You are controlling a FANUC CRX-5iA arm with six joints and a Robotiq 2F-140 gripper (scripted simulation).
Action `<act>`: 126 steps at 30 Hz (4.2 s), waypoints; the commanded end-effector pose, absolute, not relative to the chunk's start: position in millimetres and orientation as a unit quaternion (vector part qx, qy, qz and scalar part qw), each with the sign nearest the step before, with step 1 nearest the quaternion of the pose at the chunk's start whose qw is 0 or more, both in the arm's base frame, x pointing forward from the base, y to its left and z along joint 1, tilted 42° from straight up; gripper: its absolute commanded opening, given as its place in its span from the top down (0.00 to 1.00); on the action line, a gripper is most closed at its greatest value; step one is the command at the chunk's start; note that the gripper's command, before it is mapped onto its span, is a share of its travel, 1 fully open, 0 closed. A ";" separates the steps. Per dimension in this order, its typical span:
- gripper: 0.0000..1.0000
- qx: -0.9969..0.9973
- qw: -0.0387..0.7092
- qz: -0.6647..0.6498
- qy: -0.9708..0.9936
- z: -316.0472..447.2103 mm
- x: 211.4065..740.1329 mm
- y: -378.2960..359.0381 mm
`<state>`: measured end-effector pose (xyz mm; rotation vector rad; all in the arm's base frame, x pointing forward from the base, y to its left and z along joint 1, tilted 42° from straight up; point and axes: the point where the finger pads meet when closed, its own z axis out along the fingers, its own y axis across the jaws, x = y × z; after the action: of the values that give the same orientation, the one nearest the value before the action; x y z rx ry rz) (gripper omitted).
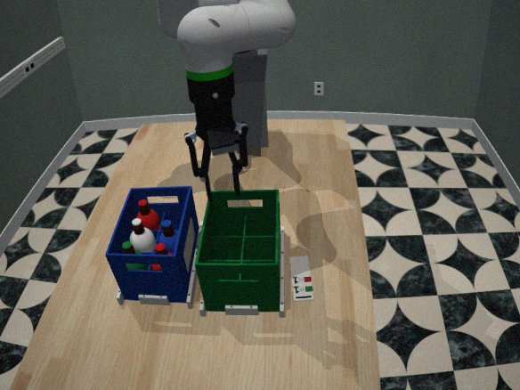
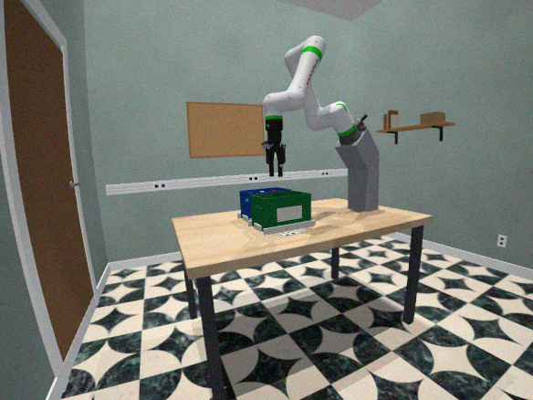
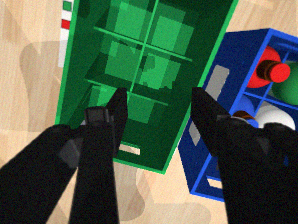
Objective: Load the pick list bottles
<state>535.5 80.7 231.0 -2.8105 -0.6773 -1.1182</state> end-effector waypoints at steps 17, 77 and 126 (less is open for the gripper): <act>0.56 -0.929 0.076 -0.353 -0.080 233.1 530.6 -6.0; 0.56 -0.929 0.076 -0.353 -0.080 235.4 522.3 -144.5; 0.56 -0.900 0.192 -0.306 0.243 219.0 625.9 -149.3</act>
<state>609.8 -147.8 220.5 -2.5723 0.5427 -0.8982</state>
